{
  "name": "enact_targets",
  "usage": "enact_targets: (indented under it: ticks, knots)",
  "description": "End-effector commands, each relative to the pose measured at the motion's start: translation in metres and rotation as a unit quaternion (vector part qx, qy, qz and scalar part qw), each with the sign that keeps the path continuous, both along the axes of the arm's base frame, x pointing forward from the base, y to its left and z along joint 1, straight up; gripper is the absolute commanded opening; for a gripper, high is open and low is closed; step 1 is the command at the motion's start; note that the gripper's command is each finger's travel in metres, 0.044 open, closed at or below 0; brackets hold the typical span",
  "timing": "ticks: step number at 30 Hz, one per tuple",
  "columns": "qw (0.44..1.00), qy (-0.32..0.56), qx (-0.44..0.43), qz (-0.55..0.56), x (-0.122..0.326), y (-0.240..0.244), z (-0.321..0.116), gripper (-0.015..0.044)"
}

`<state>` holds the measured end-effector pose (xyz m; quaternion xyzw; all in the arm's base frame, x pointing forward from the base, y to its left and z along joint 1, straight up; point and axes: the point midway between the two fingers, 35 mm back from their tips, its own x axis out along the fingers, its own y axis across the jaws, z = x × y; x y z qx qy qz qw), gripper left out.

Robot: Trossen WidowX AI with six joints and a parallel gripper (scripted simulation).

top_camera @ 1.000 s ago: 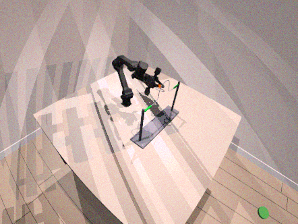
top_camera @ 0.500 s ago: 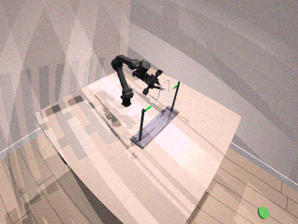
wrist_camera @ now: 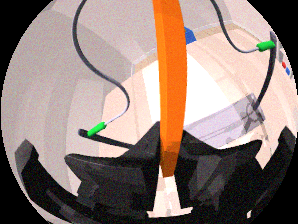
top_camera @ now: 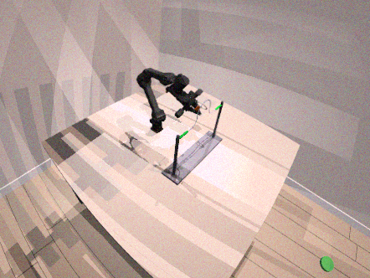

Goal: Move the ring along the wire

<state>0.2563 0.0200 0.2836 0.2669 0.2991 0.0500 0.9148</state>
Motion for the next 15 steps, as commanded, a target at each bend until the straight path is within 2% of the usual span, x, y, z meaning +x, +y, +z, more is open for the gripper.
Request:
enact_targets:
  ticks: [1,15]
  knots:
    - [0.999,-0.003,-0.033,0.001,0.0,-0.002,0.0,-0.015]
    - [0.988,-0.007,-0.155,-0.002,0.001,-0.014,-0.006,-0.015]
